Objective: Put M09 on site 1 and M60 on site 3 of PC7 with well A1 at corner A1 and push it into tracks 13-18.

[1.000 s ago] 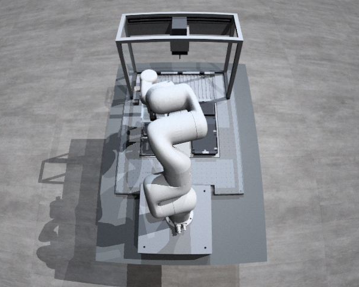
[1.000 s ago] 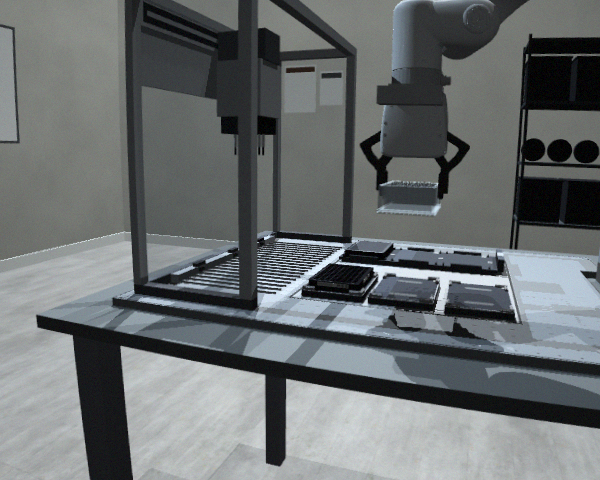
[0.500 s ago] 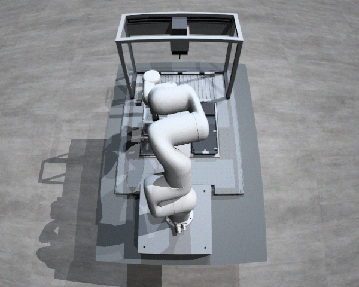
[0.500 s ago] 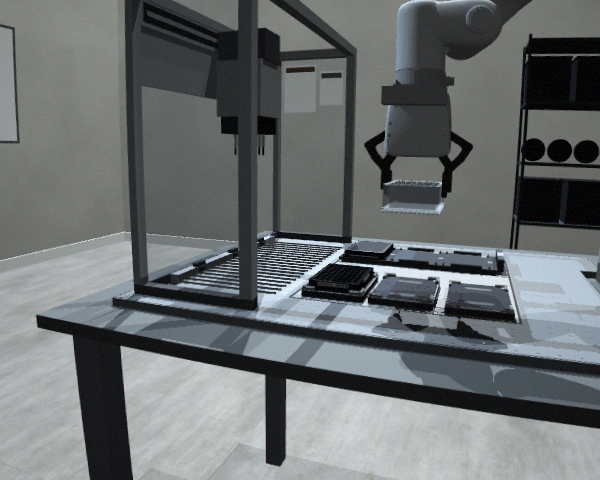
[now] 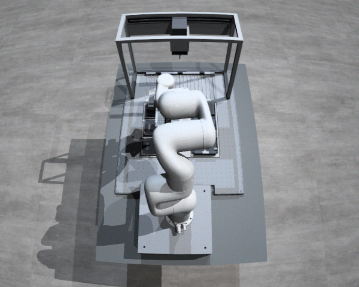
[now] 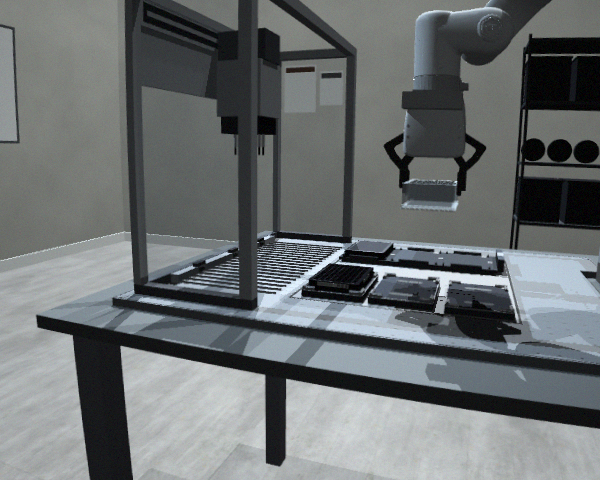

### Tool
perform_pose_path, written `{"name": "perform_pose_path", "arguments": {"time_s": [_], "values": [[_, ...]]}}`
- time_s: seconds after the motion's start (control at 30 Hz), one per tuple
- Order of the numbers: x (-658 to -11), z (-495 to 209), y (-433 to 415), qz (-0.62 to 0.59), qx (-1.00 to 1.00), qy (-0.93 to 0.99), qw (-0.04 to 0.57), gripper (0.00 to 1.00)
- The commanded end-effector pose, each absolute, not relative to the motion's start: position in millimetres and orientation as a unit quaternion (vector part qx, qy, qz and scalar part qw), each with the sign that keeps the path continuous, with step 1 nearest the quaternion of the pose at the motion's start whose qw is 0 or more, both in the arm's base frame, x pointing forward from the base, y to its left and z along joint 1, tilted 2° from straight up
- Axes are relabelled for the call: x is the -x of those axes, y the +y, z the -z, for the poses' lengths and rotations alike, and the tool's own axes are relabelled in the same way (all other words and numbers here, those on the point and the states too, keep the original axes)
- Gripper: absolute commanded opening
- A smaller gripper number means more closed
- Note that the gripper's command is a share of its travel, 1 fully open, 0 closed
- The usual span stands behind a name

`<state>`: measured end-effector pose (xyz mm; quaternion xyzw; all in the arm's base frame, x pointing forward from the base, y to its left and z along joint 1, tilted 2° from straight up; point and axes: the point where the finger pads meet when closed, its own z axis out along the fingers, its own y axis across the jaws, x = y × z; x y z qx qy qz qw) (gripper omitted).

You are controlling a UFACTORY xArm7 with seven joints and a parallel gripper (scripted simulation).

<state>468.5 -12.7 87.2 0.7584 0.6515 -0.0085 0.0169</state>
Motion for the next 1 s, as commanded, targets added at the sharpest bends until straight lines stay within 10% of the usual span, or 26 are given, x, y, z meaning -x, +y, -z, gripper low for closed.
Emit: {"name": "perform_pose_path", "arguments": {"time_s": [0.0, 0.97], "values": [[-456, -90, -38, 0.006, -0.758, 0.652, 0.018, 0.0], [-398, -93, -149, 0.006, -0.758, 0.652, 0.018, 0.0]]}}
